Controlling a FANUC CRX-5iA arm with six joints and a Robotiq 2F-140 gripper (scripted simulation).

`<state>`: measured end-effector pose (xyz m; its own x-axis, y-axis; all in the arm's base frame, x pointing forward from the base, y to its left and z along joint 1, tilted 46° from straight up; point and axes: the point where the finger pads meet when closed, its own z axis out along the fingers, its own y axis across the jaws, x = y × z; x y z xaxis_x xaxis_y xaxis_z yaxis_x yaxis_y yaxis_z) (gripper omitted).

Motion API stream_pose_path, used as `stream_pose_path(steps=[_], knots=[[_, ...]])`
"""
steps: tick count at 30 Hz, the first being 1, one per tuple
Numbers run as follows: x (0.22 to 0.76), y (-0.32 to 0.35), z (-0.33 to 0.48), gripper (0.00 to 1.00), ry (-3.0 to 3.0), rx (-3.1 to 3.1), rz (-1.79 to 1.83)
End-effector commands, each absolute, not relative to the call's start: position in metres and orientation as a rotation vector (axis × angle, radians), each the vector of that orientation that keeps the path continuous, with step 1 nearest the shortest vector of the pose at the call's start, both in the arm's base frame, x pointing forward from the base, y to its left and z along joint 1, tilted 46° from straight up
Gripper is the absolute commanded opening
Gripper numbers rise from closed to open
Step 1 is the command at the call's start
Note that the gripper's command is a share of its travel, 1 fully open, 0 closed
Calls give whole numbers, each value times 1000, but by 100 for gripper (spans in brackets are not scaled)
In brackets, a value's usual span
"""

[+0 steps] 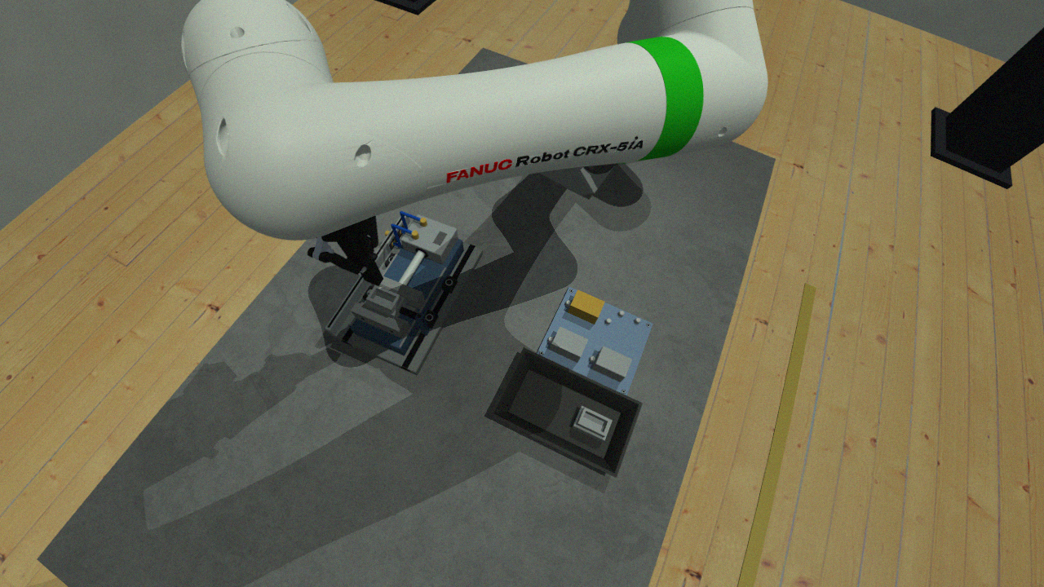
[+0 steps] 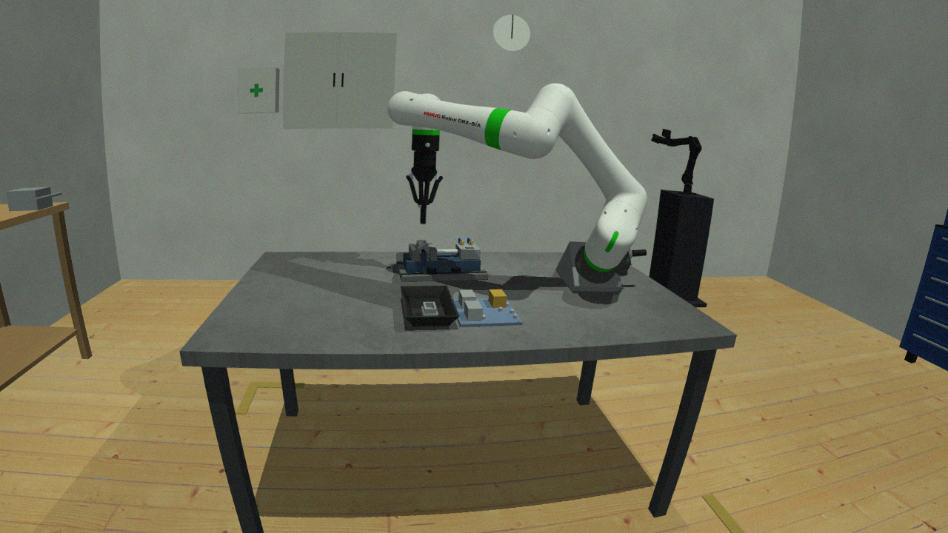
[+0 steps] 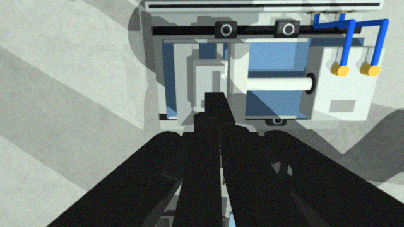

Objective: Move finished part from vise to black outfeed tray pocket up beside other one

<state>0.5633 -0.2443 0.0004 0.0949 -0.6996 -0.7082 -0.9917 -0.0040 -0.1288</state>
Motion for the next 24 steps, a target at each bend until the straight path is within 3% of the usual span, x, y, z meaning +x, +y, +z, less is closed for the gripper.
stream_pose_path(steps=[1, 16, 17, 24], knots=[[563, -245, 1, 10, 1665, -1764, 608], [563, -245, 1, 10, 1665, -1764, 608], [563, -245, 1, 46, 1665, -1764, 608], [563, -245, 1, 46, 1665, -1764, 608]])
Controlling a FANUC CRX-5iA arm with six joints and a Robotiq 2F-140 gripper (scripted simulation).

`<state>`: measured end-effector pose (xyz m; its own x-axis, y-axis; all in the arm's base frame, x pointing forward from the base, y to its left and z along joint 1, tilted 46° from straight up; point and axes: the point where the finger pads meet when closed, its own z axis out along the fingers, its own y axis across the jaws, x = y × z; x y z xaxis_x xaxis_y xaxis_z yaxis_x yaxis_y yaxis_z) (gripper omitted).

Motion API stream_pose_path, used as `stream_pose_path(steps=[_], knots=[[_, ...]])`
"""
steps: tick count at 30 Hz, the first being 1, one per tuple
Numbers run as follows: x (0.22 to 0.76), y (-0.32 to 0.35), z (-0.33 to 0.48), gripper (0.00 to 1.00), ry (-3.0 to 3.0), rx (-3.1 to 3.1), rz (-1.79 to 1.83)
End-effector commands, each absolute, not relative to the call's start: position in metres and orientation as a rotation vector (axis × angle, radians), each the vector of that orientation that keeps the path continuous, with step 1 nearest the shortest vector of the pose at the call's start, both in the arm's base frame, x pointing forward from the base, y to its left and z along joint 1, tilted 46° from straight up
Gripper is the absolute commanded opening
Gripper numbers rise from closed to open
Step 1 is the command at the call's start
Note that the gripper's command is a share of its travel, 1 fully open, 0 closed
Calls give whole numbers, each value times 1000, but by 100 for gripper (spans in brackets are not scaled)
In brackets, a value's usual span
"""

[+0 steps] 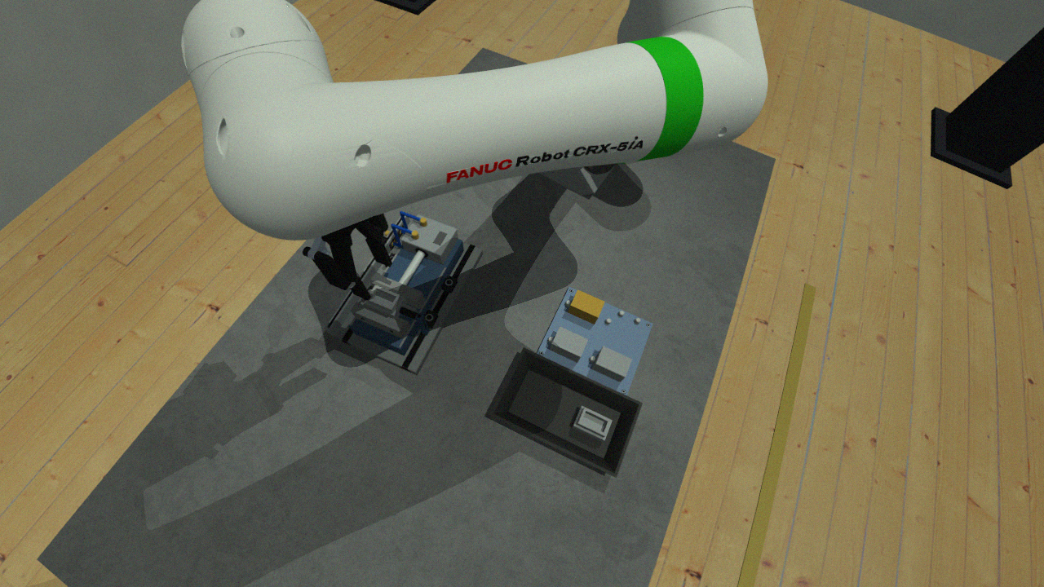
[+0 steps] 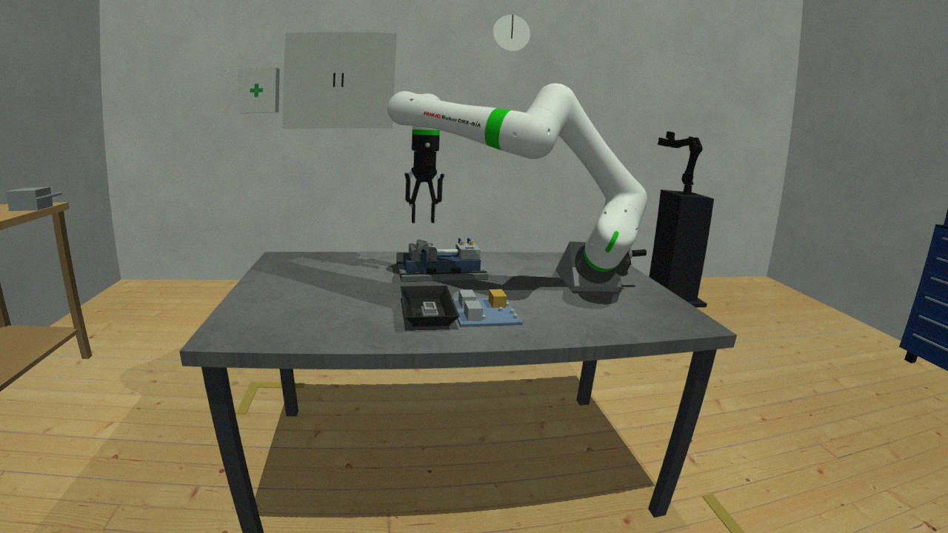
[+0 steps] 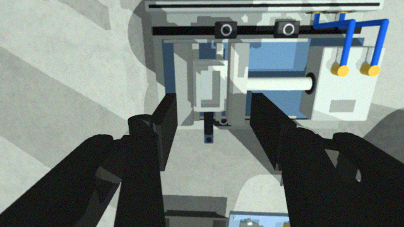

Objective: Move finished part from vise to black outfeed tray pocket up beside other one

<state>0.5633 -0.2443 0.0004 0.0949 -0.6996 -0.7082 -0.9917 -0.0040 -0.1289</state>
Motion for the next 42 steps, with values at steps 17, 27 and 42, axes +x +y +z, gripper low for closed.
stream_pose_path(steps=[17, 27, 42], knots=[[563, -245, 1, 46, 1665, -1764, 608], [563, -245, 1, 46, 1665, -1764, 608], [564, -242, -2, 46, 1665, -1764, 608]])
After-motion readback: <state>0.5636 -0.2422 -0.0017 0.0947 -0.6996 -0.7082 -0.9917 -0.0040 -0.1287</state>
